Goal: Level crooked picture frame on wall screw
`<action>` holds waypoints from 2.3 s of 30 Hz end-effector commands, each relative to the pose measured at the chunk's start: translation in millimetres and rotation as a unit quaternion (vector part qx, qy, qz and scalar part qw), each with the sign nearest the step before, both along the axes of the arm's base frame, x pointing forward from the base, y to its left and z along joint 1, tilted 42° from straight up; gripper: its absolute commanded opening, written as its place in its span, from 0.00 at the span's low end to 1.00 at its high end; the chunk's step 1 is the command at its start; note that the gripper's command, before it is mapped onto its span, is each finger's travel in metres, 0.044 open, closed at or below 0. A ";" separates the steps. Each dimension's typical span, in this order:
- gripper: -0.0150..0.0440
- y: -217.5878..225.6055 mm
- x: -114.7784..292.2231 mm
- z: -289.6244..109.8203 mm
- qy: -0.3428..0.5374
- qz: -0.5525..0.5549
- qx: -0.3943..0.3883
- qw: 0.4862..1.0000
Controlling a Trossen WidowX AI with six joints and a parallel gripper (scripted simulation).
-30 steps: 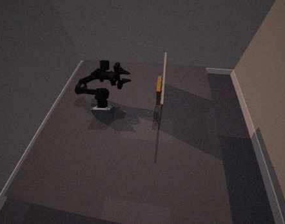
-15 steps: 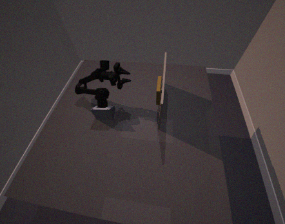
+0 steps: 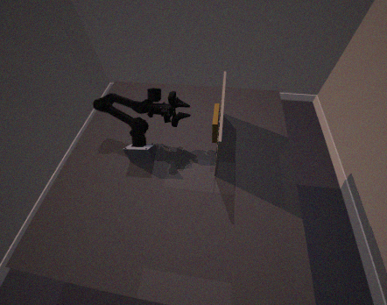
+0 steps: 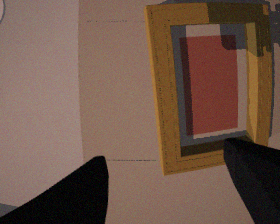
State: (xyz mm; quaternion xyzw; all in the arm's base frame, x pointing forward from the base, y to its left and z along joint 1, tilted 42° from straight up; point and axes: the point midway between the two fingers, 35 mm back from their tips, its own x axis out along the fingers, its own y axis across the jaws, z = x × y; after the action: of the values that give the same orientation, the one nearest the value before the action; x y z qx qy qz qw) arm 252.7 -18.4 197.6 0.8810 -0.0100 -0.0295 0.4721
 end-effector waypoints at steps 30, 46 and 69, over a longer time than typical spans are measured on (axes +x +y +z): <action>0.69 10.9 85.3 -7.9 0.000 -0.001 0.005 1.000; 0.69 10.2 95.2 -11.5 0.000 -0.001 0.005 1.000; 0.69 8.9 122.7 -11.2 -0.001 -0.001 0.005 1.000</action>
State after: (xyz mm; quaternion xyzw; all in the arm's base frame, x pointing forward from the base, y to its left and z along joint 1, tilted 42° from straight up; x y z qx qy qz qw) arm 369.7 -9.9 186.1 0.8822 -0.0131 -0.0313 0.4696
